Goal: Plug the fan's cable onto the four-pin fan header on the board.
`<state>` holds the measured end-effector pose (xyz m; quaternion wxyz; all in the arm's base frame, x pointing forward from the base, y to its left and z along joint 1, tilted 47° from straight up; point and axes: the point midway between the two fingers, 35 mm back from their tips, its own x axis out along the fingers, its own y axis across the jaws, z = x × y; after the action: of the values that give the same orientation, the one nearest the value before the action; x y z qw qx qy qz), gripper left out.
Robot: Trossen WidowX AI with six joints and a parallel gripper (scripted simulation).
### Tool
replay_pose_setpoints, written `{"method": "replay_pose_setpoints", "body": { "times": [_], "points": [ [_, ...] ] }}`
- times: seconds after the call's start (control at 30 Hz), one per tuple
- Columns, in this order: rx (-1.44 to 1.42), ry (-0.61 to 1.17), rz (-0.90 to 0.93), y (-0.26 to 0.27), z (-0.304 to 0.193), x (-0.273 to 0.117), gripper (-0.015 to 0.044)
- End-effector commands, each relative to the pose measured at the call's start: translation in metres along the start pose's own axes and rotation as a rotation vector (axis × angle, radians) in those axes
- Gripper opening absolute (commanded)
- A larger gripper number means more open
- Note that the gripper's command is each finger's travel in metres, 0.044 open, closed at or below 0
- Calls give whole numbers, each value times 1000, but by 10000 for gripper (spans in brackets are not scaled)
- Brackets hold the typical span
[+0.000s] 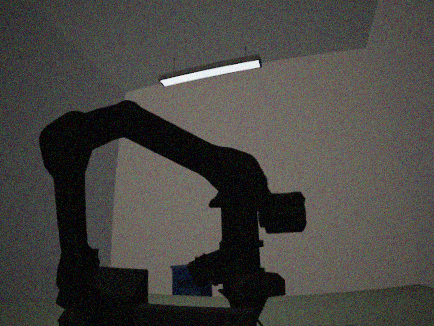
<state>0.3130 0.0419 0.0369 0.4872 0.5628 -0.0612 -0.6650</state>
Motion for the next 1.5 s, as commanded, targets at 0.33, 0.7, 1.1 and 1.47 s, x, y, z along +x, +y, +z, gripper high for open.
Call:
{"method": "replay_pose_setpoints", "body": {
  "times": [0.33, 0.7, 1.1, 1.47],
  "points": [
    [-6, 1, 4, 0, 0, 2, 0],
    [-10, 1, 4, 0, 0, 5, 0],
    [-10, 1, 4, 0, 0, 8, 0],
    [-10, 1, 4, 0, 0, 11, 0]
  ]
}}
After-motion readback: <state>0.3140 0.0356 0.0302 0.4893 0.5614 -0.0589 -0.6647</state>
